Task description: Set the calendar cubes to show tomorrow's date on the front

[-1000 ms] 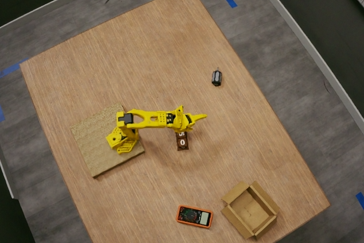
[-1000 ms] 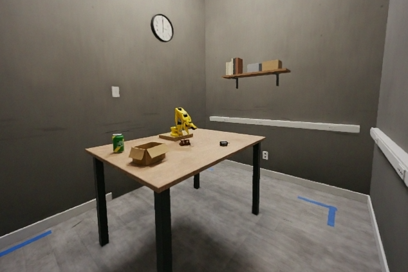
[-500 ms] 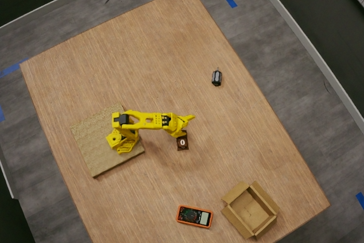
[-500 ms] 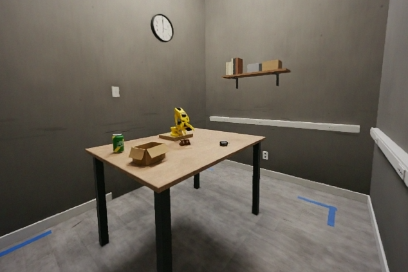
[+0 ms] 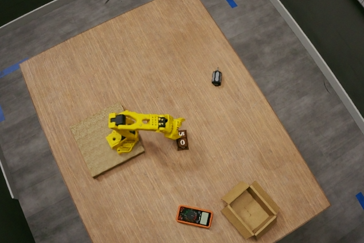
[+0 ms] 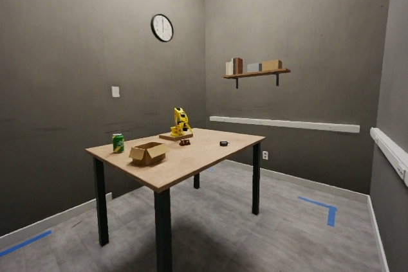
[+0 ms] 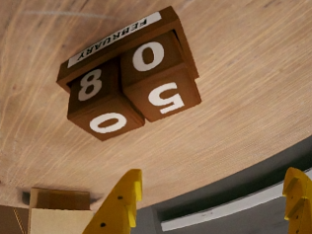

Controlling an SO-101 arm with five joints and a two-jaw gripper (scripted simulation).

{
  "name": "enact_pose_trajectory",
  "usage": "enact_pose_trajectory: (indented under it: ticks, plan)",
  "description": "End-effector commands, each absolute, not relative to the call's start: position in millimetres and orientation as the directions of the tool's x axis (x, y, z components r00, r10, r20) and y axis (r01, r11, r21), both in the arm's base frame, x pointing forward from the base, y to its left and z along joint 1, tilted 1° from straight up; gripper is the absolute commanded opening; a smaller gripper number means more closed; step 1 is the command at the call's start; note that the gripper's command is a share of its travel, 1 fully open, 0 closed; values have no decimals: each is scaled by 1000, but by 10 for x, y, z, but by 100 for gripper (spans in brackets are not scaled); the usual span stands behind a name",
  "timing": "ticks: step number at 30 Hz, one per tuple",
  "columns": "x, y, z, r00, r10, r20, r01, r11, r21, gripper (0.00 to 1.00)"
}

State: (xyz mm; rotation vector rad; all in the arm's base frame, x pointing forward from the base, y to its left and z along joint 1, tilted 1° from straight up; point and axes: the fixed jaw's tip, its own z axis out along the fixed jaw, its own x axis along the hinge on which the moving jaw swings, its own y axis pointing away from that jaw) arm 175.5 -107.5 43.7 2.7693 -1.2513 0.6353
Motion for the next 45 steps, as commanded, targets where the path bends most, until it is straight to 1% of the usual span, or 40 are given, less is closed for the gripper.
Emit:
enact_pose_trajectory:
  ticks: [1,19,33,45]
  plan:
    - [1672,-1070,424,658,-654,373,-676,-731,-89,36]
    - [1527,-1035,388,820,-464,334,-496,-868,12,32]
    - [1477,-1020,374,866,-389,313,-422,-906,41,30]
    - [1462,-1016,370,878,-367,307,-400,-915,49,30]
